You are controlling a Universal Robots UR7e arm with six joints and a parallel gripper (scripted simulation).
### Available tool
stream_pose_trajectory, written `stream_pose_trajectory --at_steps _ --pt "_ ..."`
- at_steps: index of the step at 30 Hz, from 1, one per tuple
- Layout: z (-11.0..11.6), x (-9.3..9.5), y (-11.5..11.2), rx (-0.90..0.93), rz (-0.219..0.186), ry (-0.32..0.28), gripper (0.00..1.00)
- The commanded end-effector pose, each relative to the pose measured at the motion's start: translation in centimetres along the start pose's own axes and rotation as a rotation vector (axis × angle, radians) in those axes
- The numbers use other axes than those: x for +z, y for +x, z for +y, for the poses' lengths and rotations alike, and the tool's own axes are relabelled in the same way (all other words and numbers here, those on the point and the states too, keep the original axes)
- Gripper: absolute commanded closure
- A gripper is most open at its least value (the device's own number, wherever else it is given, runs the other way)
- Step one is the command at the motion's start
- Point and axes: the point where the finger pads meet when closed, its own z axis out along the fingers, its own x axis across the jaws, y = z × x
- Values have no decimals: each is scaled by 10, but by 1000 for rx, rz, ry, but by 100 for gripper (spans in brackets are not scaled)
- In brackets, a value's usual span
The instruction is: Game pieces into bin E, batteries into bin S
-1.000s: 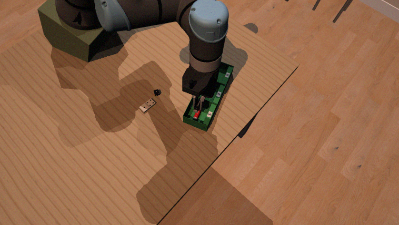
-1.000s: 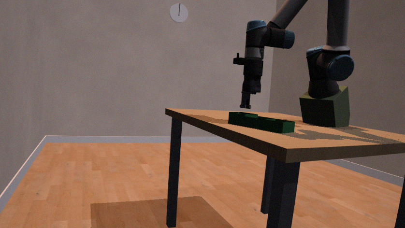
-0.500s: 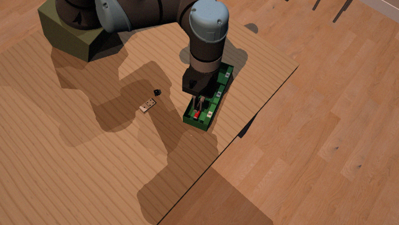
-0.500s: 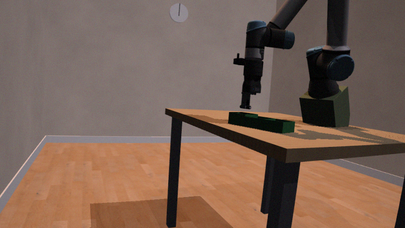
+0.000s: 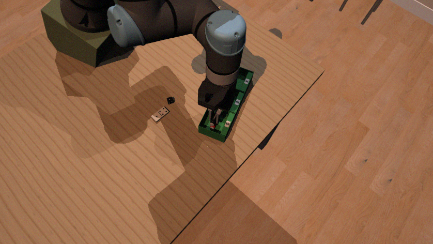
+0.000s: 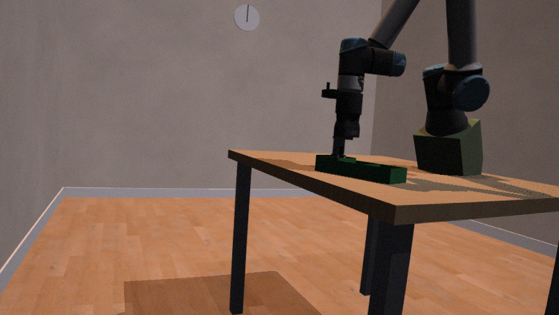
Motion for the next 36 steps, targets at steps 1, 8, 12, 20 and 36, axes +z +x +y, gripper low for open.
stream_pose_trajectory --at_steps 1,8,12,20,36 --pt "0 8 -1 0 -2 1 69" --pt "0 9 -1 0 -2 1 69" --pt "0 9 -1 0 -2 1 69" --pt "0 9 -1 0 -1 1 40" --pt "0 8 -1 0 -2 1 40"
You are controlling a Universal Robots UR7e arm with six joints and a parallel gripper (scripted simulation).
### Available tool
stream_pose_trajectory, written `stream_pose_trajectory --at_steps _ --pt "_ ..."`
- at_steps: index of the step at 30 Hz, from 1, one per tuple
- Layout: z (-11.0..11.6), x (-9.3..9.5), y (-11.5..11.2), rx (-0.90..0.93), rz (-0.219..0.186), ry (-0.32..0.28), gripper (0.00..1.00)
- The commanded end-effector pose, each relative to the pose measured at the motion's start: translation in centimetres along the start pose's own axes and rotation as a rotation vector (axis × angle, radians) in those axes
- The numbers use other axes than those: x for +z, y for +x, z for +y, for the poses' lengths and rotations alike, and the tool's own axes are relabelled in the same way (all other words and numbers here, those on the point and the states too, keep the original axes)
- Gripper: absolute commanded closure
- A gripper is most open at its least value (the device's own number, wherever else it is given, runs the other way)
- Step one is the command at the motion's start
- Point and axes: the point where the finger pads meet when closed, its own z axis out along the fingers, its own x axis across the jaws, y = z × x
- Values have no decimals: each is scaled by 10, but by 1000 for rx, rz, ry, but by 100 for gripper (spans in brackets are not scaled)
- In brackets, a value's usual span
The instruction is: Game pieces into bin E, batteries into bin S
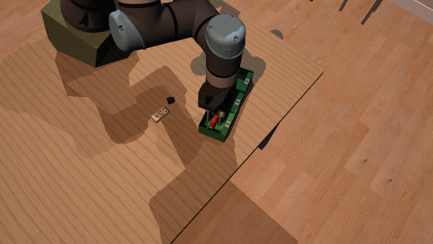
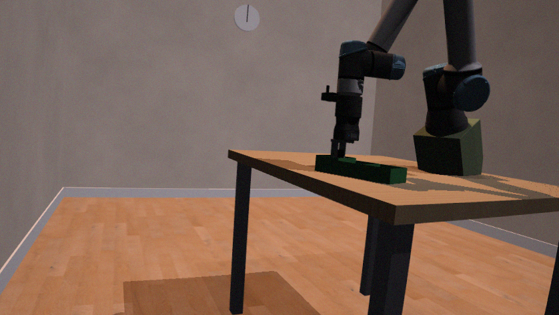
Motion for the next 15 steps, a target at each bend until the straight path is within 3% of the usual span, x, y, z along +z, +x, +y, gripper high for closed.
stream_pose_trajectory --at_steps 1,15 --pt "0 -3 0 0 -1 1 40" --pt "0 -19 0 0 -1 1 40"
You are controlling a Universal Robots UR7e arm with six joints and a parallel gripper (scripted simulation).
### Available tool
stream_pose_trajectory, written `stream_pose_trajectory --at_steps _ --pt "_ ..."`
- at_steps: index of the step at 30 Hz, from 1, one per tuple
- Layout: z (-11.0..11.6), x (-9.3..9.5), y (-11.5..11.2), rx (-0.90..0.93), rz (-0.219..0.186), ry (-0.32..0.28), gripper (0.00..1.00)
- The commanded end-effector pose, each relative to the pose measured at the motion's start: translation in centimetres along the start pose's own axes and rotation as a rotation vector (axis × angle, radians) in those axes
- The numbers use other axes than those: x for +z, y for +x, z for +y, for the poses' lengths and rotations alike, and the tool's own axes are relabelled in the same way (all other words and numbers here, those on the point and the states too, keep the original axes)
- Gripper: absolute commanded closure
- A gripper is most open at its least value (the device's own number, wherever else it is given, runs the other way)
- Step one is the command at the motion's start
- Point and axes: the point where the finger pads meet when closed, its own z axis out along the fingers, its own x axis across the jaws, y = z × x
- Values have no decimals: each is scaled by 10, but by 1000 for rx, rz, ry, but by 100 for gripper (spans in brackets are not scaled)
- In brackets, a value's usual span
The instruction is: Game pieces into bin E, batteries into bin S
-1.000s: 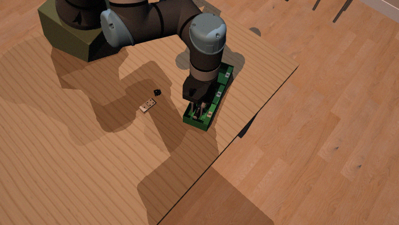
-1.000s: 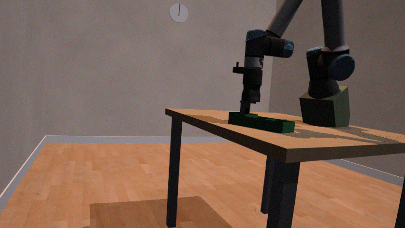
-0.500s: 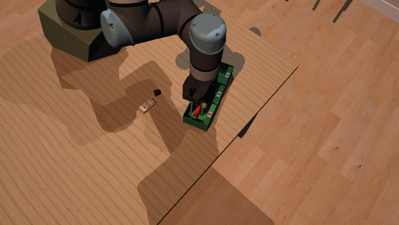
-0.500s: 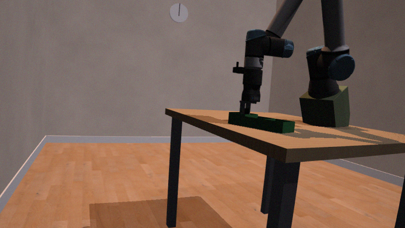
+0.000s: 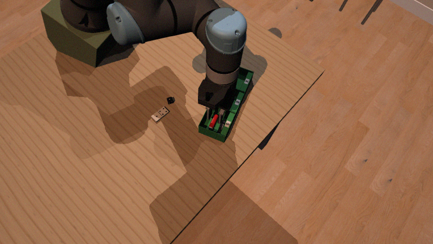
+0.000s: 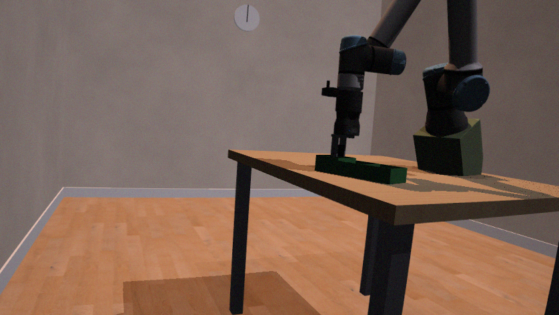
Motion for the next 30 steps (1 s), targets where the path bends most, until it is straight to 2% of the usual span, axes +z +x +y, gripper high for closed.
stream_pose_trajectory --at_steps 1,8,10,18,19,29,30 --pt "0 -6 0 0 -1 0 40" --pt "0 -15 0 0 -1 0 40" --pt "0 -23 0 0 -1 0 40" --pt "0 -23 0 0 -1 0 40" --pt "1 -23 8 50 -1 0 36" --pt "10 -28 91 408 2 -1 36" --pt "10 -28 91 408 2 -1 36"
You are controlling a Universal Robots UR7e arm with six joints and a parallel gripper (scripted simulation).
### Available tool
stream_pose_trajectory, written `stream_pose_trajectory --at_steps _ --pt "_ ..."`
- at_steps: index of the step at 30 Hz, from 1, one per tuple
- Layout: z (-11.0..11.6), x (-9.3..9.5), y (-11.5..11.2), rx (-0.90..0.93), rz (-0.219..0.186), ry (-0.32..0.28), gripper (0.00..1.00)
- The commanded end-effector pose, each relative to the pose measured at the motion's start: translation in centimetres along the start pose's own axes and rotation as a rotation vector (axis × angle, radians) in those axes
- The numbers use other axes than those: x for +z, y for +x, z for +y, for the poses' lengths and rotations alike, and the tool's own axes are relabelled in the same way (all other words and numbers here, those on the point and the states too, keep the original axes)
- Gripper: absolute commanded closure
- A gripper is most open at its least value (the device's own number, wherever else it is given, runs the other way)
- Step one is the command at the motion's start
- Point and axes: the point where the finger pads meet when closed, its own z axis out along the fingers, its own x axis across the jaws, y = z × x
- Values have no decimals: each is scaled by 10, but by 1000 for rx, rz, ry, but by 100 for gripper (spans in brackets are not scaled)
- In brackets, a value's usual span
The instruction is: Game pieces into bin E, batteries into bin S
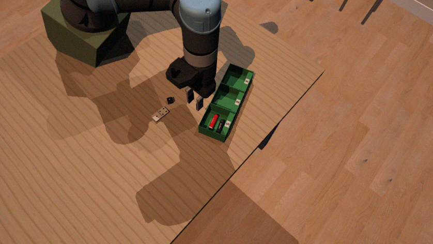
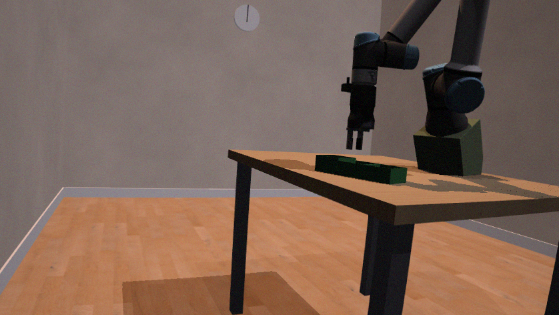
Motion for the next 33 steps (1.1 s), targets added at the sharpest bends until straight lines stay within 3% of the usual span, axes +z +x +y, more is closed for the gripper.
stream_pose_trajectory --at_steps 1,11,33 --pt "-6 -6 25 92 -6 -1 36" --pt "-22 -9 99 462 -7 0 36" --pt "-20 -10 94 493 -9 -2 36"
